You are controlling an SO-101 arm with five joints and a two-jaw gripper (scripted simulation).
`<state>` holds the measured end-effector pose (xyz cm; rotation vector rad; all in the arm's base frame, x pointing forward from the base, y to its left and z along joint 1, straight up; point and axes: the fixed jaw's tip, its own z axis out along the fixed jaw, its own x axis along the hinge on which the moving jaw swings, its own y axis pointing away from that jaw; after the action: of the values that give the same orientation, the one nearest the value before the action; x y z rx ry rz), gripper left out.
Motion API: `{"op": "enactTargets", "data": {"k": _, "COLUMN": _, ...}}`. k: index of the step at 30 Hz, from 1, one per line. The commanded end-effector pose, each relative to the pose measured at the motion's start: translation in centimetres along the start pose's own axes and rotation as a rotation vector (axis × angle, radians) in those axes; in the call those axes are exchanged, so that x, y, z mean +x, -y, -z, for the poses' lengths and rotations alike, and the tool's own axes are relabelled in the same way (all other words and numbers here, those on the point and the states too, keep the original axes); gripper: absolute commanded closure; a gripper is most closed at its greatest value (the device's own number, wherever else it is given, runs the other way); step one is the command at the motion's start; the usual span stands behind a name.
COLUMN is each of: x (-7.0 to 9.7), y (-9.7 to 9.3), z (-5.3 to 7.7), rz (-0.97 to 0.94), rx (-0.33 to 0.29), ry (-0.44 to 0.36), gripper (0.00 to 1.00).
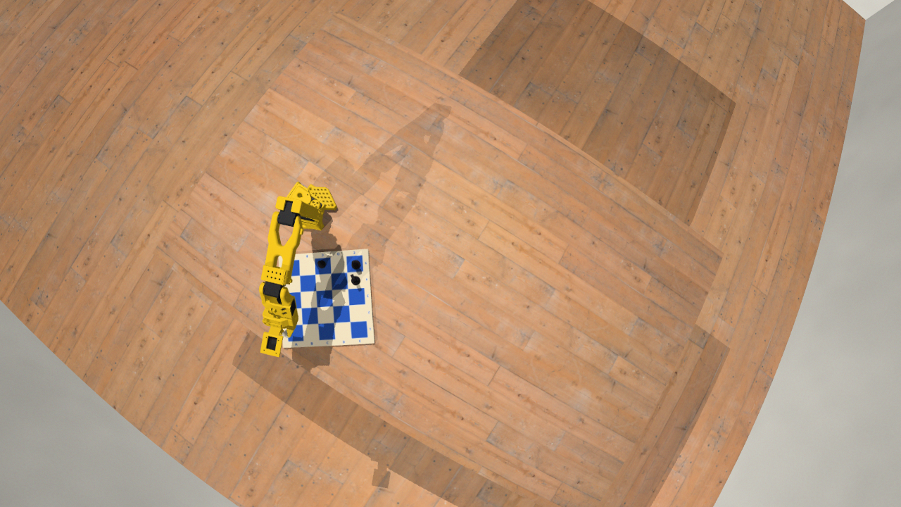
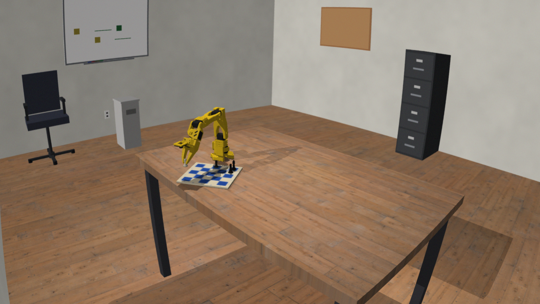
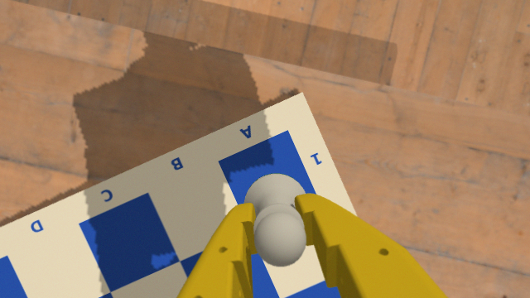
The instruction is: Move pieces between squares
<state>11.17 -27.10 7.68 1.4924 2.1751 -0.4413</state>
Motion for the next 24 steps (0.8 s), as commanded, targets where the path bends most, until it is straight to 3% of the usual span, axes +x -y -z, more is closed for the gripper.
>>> {"op": "enactTargets", "data": {"k": 1, "x": 0.45, "y": 0.03, "z": -0.5, "rz": 0.006, "rx": 0.0, "ry": -0.016, "gripper": 1.0}}
{"op": "enactTargets", "data": {"k": 24, "x": 0.94, "y": -0.19, "z": -0.84, "rz": 0.012, "rx": -0.004, "ry": -0.016, "gripper": 1.0}}
